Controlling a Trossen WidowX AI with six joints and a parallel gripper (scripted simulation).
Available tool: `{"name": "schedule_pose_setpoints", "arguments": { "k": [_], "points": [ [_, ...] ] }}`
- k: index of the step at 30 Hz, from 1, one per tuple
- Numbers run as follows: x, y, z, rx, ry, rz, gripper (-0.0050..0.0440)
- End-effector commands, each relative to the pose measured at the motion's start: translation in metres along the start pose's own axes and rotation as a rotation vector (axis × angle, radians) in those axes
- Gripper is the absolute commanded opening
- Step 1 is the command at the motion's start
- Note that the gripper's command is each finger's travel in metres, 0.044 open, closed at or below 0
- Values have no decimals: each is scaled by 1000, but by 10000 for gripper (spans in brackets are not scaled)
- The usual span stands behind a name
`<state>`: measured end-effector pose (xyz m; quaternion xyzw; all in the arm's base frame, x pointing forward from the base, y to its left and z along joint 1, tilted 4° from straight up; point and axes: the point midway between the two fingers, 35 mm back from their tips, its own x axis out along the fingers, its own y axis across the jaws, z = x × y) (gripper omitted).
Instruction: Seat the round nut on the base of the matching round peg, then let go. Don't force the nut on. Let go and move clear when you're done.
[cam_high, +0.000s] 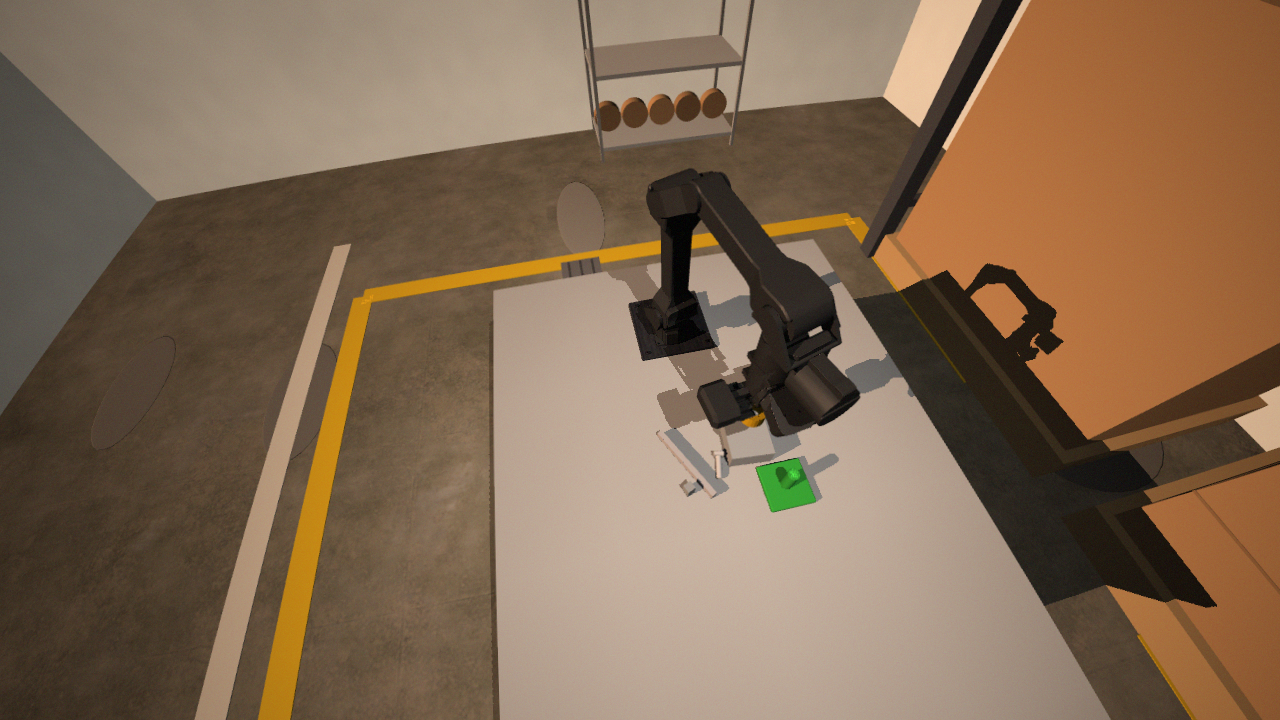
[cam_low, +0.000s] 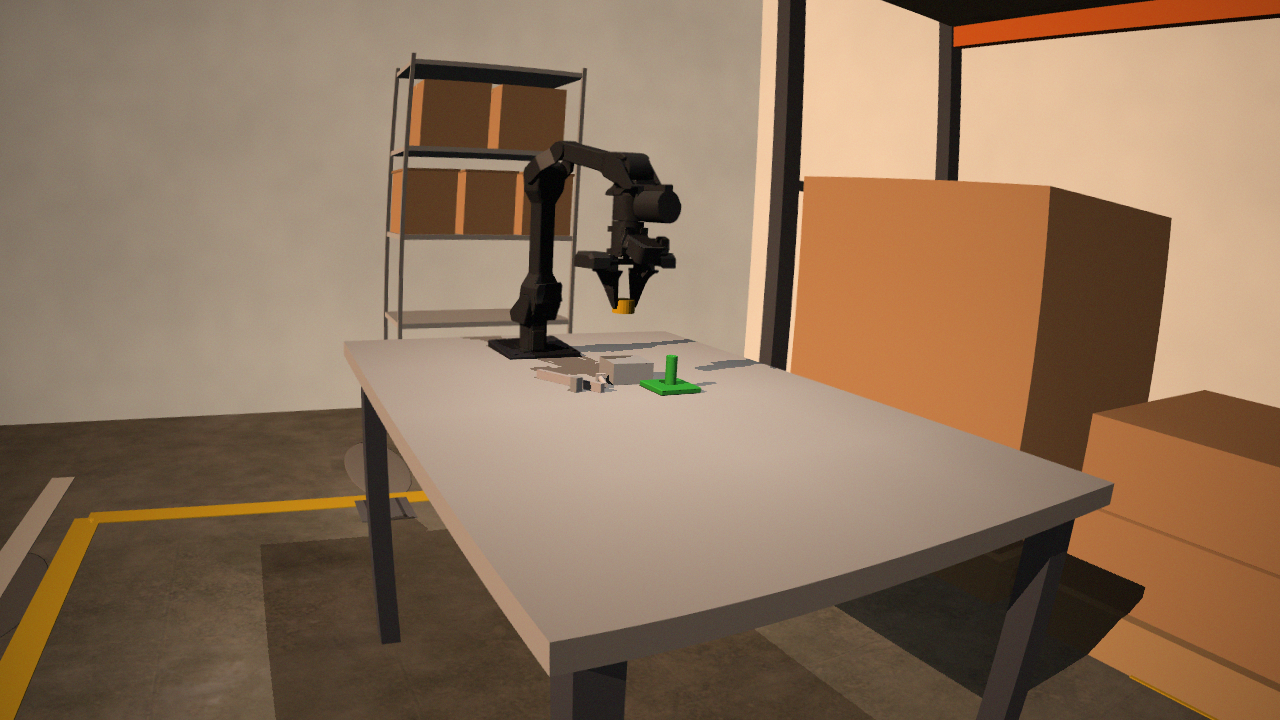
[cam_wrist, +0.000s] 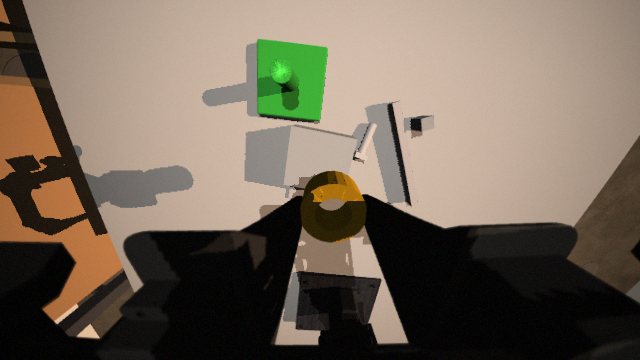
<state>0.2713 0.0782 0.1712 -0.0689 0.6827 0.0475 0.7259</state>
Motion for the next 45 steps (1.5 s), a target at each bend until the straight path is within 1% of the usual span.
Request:
{"name": "schedule_pose_setpoints", "arguments": {
  "k": [1, 4, 6, 21, 23, 32, 40, 45],
  "points": [
    [-4, 4, 15, 19, -20, -1, -50],
    [-2, 8, 24, 33, -20, -1, -50],
    [-2, 8, 24, 33, -20, -1, -50],
    [11, 27, 67, 98, -23, 2, -50],
    [11, 27, 67, 98, -23, 2, -50],
    [21, 39, 91, 136, -25, 3, -50],
    [24, 42, 95, 144, -25, 3, -50],
    [31, 42, 96, 144, -25, 3, -50]
  ]
}}
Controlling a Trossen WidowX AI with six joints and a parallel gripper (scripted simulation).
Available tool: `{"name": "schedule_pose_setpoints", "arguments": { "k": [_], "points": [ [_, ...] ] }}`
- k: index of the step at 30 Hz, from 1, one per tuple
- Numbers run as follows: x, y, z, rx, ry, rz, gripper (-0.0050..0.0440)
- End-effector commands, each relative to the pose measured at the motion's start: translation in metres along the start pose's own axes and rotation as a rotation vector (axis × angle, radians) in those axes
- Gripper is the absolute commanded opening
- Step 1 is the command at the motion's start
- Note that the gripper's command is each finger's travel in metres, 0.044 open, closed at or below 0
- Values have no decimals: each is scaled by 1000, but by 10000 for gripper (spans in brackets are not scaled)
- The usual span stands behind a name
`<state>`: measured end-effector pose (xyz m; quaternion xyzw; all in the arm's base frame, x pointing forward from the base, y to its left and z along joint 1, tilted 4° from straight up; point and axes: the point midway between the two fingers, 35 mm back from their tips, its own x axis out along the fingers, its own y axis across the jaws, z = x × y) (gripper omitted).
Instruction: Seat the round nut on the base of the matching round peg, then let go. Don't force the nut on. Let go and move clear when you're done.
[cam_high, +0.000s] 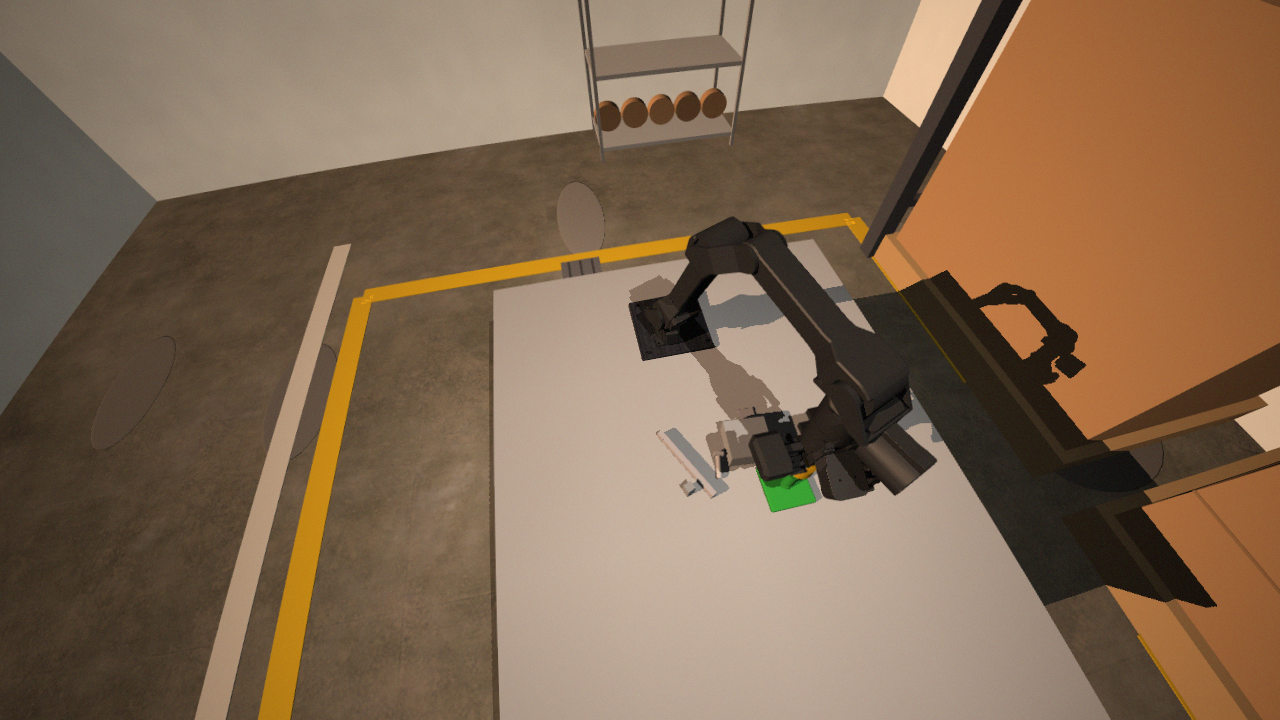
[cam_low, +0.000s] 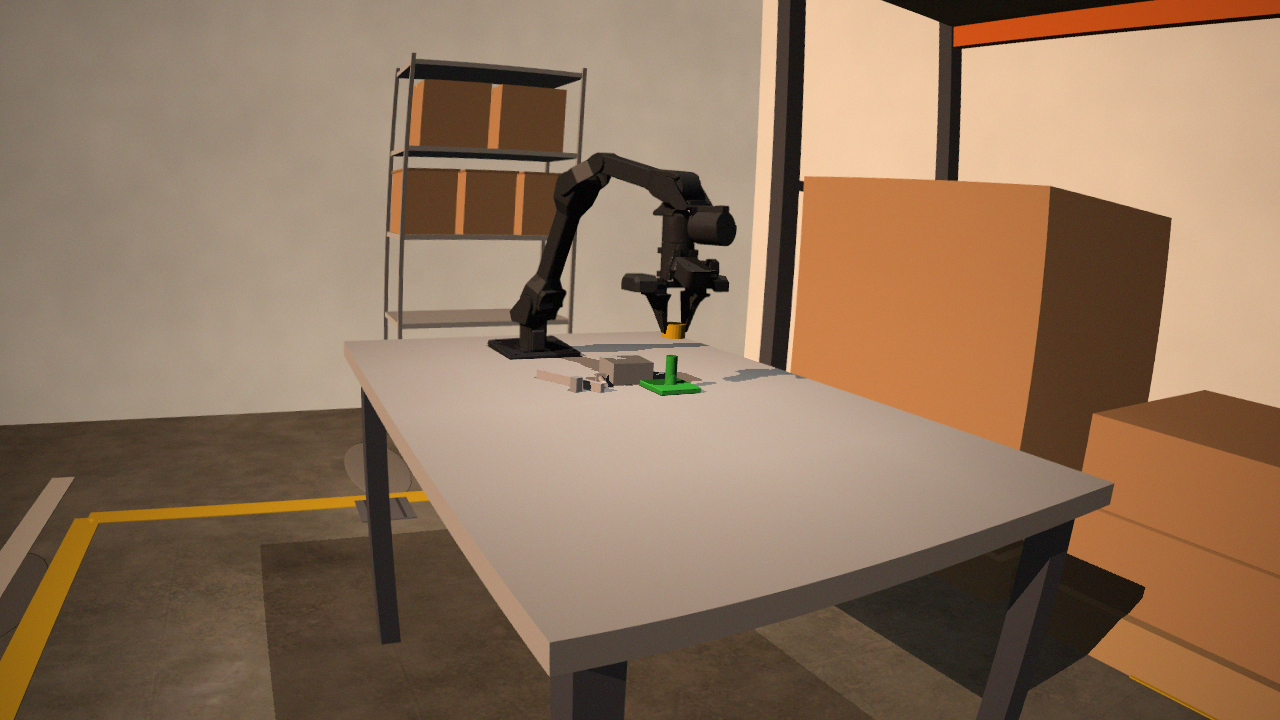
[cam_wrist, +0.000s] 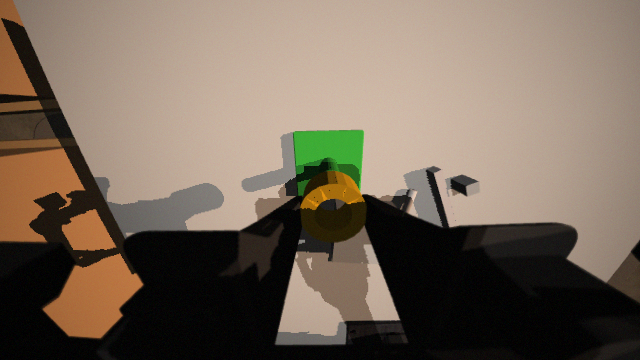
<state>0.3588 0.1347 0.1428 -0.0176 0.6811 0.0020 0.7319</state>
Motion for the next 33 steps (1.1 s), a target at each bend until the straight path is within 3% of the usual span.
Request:
{"name": "schedule_pose_setpoints", "arguments": {
  "k": [1, 10, 33],
  "points": [
    [1, 0, 3, 6, -16, 1, -50],
    [15, 0, 3, 6, -16, 1, -50],
    [18, 0, 3, 6, -16, 1, -50]
  ]
}}
